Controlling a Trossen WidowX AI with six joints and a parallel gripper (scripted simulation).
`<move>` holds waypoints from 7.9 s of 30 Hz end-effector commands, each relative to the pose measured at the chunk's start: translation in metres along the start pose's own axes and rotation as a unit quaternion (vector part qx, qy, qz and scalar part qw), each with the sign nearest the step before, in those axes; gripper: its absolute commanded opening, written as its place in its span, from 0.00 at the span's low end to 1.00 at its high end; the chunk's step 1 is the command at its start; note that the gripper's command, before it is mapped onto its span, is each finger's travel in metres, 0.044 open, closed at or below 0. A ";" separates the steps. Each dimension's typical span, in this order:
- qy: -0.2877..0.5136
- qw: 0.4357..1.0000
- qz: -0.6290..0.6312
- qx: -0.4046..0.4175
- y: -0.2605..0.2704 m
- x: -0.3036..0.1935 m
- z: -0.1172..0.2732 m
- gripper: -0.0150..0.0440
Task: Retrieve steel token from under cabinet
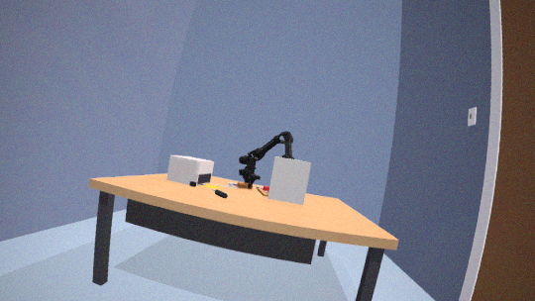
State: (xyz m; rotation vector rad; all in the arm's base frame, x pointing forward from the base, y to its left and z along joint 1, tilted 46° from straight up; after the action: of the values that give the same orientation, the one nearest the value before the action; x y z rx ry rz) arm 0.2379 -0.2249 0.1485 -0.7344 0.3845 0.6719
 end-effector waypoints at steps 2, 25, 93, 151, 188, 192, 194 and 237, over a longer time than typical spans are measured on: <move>-0.002 1.000 -0.001 -0.004 -0.003 0.008 0.002 0.25; 0.001 1.000 -0.002 0.000 0.001 -0.011 0.000 0.43; -0.002 1.000 -0.007 -0.003 -0.005 0.022 -0.001 0.25; -0.004 1.000 -0.008 -0.003 -0.021 0.110 -0.001 0.25; -0.005 1.000 -0.008 -0.003 -0.011 0.141 -0.001 0.25; -0.005 1.000 -0.008 -0.003 -0.007 0.142 -0.001 0.25; -0.005 1.000 -0.008 -0.003 -0.006 0.142 -0.001 0.25; -0.004 1.000 -0.007 -0.003 -0.002 0.099 -0.002 0.25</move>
State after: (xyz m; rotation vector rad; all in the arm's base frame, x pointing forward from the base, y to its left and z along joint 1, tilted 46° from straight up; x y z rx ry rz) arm 0.3170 -0.1824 0.0930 -0.7452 0.3715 0.6608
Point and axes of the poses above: the point midway between the two fingers, 35 mm back from their tips, its own z axis back along the fingers, its own y axis across the jaws, x = y × z, the point moved 9 cm from there along z, back along the fingers, and after that the axes turned 10 degrees about z, right-handed, at the moved point
